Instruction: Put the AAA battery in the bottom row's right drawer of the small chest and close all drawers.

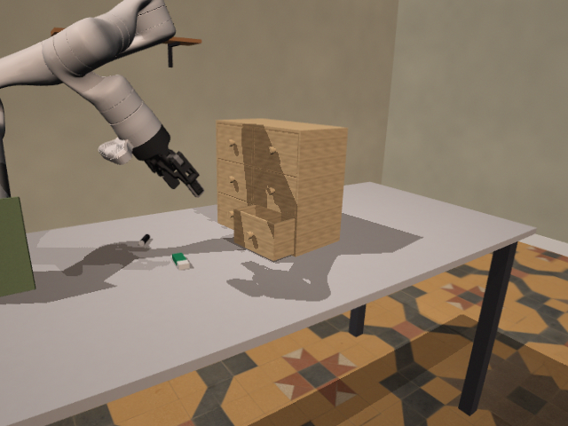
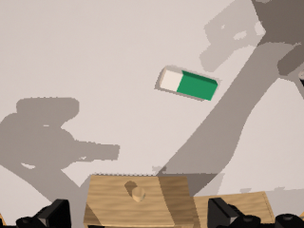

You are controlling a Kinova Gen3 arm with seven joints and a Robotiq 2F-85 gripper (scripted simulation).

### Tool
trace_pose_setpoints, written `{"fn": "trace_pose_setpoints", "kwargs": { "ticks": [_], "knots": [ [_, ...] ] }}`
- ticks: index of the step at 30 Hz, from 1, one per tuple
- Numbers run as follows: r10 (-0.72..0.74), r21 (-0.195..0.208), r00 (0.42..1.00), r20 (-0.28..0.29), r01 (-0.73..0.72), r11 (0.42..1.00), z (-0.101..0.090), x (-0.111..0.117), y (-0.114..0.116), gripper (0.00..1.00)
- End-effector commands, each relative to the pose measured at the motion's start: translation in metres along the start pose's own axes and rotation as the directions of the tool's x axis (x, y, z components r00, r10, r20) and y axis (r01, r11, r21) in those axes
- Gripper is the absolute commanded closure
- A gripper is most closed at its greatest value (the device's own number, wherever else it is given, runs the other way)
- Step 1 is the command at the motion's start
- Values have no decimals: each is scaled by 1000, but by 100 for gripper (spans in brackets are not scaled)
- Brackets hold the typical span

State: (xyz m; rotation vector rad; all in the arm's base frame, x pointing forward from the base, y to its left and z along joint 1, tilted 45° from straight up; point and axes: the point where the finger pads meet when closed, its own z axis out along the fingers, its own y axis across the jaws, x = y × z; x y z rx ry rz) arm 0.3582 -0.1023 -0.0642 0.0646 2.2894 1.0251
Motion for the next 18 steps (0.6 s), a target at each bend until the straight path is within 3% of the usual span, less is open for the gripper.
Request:
{"fn": "trace_pose_setpoints", "kwargs": {
  "ticks": [1,10,12,18],
  "knots": [
    [21,2,999,34,-22,1000,2,6,-2,0],
    [21,2,986,168,-22,1000,16,5,-2,0],
    [21,2,986,168,-22,1000,16,5,-2,0],
    [20,2,967,252,-22,1000,25,5,-2,0]
  ]
}}
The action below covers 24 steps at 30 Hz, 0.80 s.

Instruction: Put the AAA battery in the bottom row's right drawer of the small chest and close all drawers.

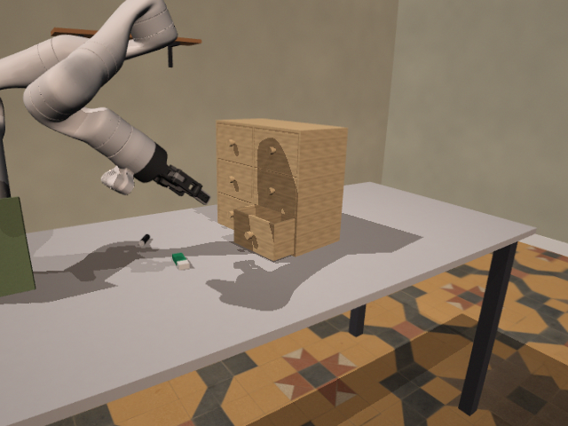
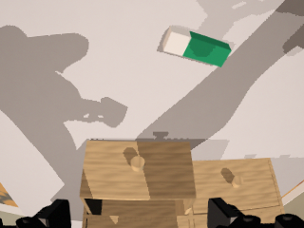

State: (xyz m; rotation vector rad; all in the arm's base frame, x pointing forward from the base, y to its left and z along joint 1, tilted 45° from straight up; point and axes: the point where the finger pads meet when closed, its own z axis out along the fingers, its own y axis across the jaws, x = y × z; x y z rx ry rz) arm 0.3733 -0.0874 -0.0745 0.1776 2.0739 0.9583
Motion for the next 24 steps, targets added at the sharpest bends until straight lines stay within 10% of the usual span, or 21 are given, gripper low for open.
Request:
{"fn": "trace_pose_setpoints", "kwargs": {
  "ticks": [1,24],
  "knots": [
    [22,4,999,30,-22,1000,1,8,-2,0],
    [20,4,963,269,-22,1000,26,13,-2,0]
  ]
}}
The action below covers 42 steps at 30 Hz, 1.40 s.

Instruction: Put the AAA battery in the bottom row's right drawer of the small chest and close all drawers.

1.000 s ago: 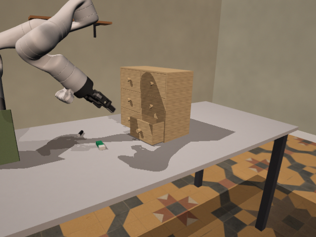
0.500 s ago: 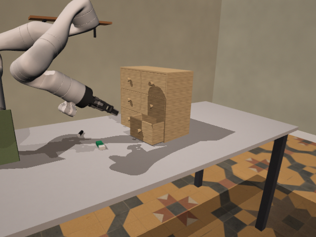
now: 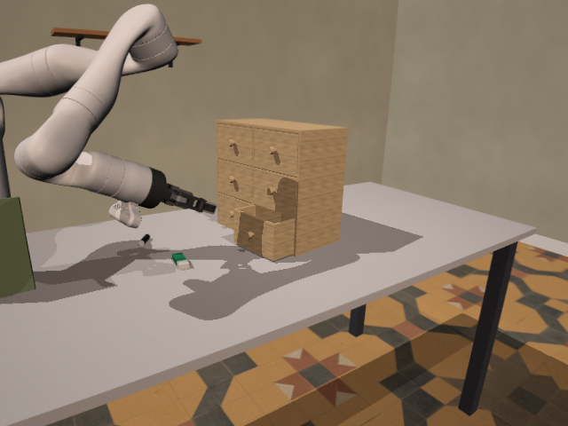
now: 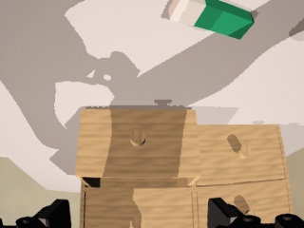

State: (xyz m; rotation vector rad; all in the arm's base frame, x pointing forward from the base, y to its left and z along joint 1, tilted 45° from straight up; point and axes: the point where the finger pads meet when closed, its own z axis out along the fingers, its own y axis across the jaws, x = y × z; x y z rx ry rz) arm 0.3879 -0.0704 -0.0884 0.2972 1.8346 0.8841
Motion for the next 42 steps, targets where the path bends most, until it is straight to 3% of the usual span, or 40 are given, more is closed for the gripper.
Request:
{"fn": "trace_pose_setpoints", "kwargs": {
  "ticks": [1,14,28,29,42],
  "knots": [
    [14,5,1000,16,-14,1000,0,7,-2,0],
    [13,5,997,71,-14,1000,5,9,-2,0],
    [13,5,997,81,-14,1000,6,10,-2,0],
    [13,5,997,81,-14,1000,6,10,-2,100],
    [13,5,997,81,-14,1000,6,10,-2,100]
  ]
}}
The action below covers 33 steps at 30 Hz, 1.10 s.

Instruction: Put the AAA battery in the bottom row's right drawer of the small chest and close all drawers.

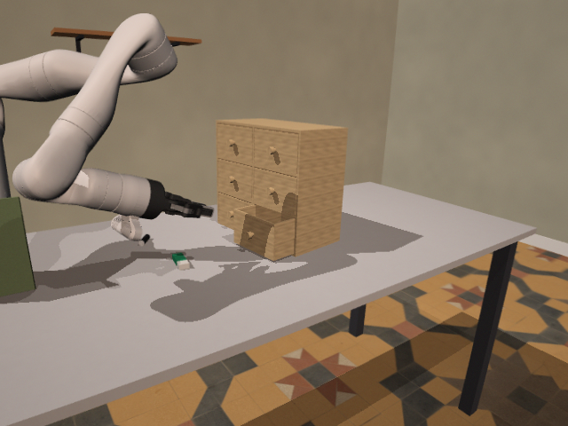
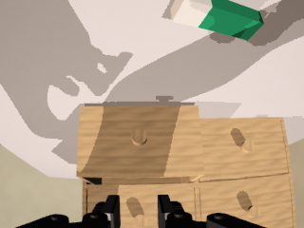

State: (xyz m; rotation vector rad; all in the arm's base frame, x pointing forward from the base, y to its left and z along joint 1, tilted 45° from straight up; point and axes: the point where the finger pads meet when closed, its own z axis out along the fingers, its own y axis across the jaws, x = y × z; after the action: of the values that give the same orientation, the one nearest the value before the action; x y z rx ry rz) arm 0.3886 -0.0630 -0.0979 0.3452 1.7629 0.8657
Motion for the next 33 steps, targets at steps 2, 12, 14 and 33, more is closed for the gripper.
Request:
{"fn": "trace_pose_setpoints", "kwargs": {
  "ticks": [2,12,14,33],
  "knots": [
    [-1,0,1000,1,1,1000,0,-1,0,100],
    [-1,0,1000,1,1,1000,2,0,0,100],
    [-1,0,1000,1,1,1000,3,1,0,100],
    [-1,0,1000,1,1,1000,64,39,0,100]
  ]
}}
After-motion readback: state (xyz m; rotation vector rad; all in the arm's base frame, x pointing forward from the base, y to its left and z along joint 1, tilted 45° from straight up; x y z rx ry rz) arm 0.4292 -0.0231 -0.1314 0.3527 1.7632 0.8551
